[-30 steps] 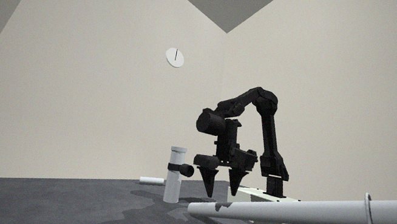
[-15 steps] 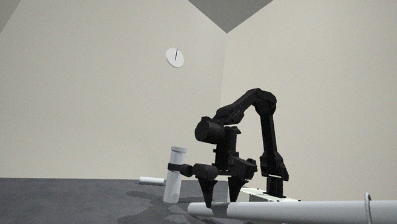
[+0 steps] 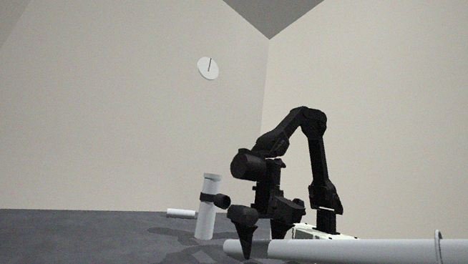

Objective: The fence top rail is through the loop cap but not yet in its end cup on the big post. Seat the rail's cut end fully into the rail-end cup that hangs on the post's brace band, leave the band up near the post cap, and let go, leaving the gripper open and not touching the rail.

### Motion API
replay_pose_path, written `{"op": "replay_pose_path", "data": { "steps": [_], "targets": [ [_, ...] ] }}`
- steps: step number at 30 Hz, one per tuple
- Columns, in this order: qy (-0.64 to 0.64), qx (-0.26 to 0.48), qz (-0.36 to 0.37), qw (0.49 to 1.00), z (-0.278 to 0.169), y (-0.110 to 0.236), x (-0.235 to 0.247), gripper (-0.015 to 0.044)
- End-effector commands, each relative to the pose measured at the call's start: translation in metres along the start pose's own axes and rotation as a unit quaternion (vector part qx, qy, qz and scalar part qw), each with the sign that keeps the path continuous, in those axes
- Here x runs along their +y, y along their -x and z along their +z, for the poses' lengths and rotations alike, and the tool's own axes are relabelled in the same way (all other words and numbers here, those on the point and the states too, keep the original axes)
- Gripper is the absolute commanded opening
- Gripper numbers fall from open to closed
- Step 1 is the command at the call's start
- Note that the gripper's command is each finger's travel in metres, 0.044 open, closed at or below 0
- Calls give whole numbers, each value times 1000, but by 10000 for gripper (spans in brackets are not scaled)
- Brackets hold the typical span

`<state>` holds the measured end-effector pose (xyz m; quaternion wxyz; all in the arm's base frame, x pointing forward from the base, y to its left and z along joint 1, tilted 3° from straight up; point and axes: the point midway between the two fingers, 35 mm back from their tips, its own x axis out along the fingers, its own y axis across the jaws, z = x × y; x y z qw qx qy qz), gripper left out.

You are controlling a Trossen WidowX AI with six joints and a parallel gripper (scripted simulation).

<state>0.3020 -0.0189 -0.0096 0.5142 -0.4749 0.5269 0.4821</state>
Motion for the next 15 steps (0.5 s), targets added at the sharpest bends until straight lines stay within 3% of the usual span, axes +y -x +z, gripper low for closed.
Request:
{"op": "replay_pose_path", "data": {
  "steps": [1, 4, 14, 15],
  "targets": [
    [2, -1, 1, 1000, 0, -7, 1, 440],
    [2, -1, 1, 1000, 0, -9, 1, 440],
    [2, -1, 1, 1000, 0, -9, 1, 177],
    [2, -1, 1, 1000, 0, -9, 1, 171]
  ]
}}
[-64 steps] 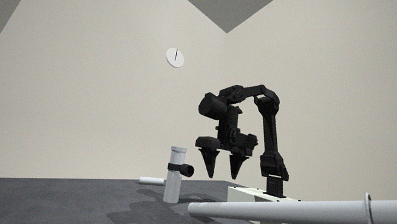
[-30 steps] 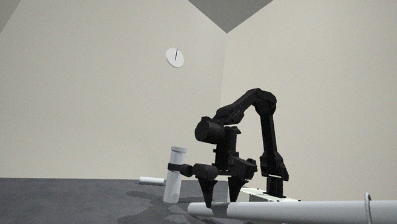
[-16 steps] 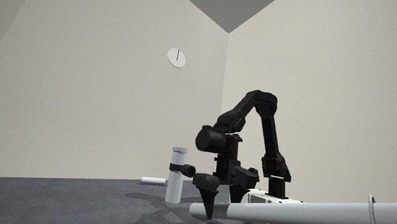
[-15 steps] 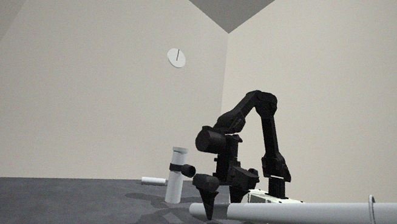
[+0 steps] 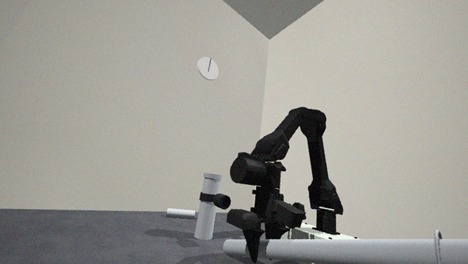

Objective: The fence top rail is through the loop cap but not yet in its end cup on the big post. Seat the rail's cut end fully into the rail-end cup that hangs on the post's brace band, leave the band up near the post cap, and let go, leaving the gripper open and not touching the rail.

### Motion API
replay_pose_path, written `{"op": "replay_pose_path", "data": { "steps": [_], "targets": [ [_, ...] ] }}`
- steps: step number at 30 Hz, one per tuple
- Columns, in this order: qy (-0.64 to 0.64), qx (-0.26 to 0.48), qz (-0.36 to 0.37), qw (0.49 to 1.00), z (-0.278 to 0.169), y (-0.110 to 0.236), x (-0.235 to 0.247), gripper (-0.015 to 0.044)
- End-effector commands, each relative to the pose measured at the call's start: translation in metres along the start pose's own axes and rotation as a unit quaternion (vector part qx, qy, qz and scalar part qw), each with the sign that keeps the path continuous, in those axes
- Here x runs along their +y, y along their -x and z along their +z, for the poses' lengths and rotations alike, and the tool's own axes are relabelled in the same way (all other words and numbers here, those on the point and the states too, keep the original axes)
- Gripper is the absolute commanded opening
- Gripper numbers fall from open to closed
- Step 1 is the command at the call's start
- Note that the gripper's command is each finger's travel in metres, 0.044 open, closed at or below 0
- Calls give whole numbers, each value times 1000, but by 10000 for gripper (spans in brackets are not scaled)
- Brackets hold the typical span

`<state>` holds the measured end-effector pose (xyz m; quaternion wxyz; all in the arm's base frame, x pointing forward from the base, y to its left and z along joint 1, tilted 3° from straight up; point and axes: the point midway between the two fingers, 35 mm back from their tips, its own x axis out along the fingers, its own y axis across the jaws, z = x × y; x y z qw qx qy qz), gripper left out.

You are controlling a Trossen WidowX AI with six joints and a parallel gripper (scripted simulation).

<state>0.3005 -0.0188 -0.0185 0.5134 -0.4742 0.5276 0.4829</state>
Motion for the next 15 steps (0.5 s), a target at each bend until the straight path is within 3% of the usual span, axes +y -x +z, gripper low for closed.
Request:
{"op": "replay_pose_path", "data": {
  "steps": [1, 8, 12, 15],
  "targets": [
    [2, -1, -1, 1000, 0, 0, 0, 164],
    [2, -1, -1, 1000, 0, 0, 0, 118],
    [2, -1, -1, 1000, 0, 4, -1, 12],
    [2, 1, -1, 1000, 0, 6, -1, 0]
  ]
}}
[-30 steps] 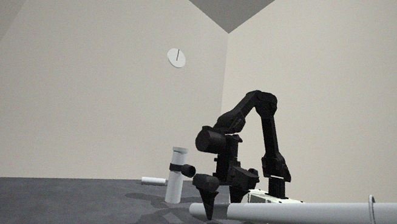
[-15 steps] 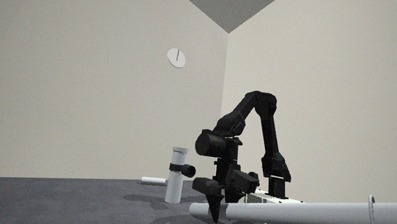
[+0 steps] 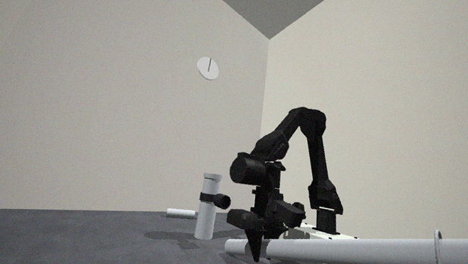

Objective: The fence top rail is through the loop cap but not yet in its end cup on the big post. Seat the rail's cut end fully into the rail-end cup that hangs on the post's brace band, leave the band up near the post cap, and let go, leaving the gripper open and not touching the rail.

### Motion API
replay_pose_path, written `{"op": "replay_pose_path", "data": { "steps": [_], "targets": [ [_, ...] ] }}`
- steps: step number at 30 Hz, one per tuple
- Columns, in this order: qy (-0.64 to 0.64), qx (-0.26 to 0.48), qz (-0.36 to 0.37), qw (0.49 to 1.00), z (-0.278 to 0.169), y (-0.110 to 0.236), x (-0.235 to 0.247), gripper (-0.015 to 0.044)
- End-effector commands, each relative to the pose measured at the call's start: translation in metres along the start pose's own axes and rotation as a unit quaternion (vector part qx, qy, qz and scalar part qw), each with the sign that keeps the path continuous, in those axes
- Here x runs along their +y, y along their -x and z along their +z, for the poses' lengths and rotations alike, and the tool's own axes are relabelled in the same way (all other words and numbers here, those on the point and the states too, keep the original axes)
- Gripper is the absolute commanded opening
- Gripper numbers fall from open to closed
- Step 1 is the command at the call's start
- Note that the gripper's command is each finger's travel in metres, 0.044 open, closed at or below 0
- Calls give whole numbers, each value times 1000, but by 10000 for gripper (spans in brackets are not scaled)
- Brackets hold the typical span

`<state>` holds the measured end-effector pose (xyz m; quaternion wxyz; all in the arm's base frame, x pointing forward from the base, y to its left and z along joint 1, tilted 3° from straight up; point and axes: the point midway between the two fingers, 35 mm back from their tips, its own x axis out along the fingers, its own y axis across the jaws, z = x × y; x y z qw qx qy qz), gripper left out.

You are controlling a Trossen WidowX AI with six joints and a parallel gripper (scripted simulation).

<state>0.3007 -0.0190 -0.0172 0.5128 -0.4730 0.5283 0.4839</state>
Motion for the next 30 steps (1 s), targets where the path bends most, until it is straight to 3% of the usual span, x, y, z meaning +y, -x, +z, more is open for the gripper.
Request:
{"op": "replay_pose_path", "data": {
  "steps": [1, 14, 30],
  "targets": [
    [3, 4, -2, 1000, -1, 6, -2, 0],
    [4, 126, -2, 992, -15, 74, -4, 0],
    [6, 119, 6, 993, -13, 69, -2, 0]
  ]
}}
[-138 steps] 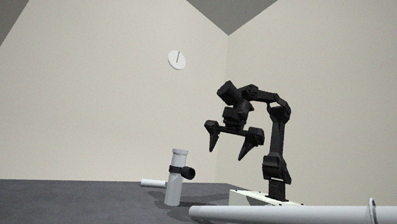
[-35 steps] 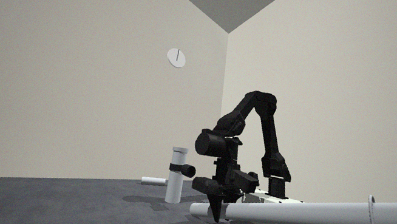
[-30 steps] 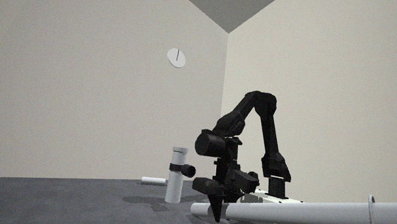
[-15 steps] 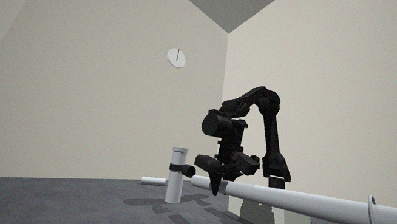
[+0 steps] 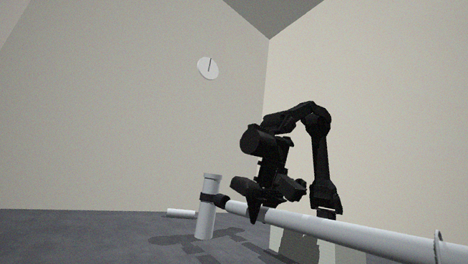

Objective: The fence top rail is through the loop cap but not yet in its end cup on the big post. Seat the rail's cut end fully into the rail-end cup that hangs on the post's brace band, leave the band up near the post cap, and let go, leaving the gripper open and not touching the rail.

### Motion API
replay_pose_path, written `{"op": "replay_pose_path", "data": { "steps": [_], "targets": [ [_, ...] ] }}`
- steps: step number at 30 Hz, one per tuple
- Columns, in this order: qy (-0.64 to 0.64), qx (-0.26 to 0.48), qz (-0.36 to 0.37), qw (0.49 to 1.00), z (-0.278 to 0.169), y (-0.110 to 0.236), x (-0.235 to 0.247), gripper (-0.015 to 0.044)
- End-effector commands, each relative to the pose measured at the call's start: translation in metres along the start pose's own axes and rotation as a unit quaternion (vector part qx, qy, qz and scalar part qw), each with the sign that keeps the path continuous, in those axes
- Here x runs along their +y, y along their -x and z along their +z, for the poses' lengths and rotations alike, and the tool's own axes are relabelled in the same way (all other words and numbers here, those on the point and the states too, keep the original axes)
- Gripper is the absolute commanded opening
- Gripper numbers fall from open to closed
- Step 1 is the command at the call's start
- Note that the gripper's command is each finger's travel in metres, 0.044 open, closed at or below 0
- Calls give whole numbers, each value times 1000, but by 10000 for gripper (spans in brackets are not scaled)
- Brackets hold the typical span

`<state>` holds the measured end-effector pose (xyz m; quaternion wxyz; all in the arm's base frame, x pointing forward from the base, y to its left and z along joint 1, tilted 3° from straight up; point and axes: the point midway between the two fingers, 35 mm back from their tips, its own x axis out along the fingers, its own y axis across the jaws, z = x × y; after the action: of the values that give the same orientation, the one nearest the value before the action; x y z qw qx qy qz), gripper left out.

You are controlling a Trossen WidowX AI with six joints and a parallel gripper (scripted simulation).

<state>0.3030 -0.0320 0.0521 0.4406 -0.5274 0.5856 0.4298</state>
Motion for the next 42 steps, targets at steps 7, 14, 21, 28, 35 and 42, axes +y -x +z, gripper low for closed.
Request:
{"op": "replay_pose_path", "data": {
  "steps": [7, 14, 21, 28, 35, 42],
  "targets": [
    [0, -1, 0, 1000, 0, 0, 0, 0],
    [0, -1, 0, 1000, -2, 3, -2, 0],
    [0, -1, 0, 1000, -3, 5, -3, 0],
    [0, -1, 0, 1000, -5, 7, -5, 0],
    [0, -1, 0, 1000, -8, 9, -6, 0],
    [2, -1, 2, 1000, -14, 6, -5, 0]
  ]
}}
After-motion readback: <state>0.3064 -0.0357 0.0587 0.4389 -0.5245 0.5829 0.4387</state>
